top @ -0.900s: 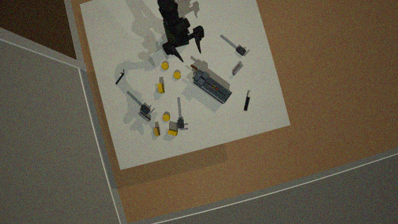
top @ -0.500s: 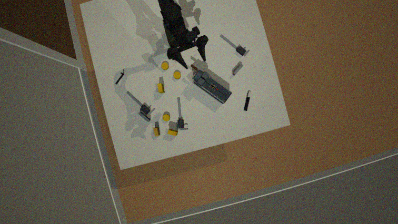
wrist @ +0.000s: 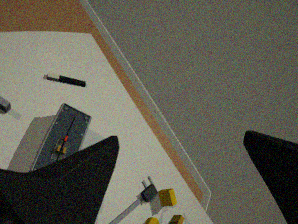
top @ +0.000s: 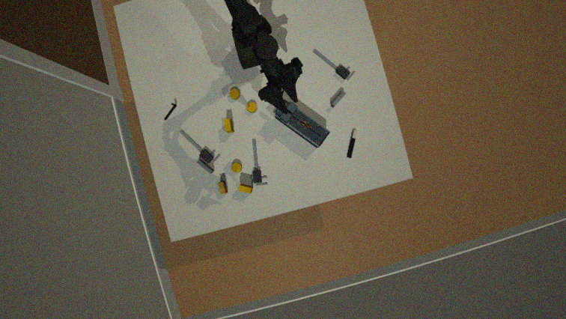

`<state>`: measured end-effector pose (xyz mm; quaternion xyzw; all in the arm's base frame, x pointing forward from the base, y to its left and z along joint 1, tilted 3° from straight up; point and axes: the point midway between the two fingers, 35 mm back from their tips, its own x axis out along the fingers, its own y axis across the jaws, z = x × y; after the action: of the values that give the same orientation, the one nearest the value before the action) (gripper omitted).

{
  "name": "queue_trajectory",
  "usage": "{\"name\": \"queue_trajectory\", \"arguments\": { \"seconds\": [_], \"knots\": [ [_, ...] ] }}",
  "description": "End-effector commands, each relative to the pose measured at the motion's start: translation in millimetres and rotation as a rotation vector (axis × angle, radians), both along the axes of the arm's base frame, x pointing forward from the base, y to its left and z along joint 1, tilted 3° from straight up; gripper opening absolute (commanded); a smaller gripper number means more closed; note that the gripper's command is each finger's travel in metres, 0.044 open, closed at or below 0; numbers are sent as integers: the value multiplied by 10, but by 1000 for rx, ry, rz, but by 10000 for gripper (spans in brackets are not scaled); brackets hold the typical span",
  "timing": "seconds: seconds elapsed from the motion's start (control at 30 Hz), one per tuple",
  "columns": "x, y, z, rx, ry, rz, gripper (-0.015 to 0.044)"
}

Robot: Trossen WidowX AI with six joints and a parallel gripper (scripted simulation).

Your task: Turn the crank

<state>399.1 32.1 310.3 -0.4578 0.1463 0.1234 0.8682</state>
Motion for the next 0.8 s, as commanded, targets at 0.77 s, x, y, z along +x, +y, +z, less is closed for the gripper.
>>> {"name": "queue_trajectory", "arguments": {
  "seconds": [0.77],
  "knots": [
    [592,417,-743,-914,360,753,440]
  ]
}}
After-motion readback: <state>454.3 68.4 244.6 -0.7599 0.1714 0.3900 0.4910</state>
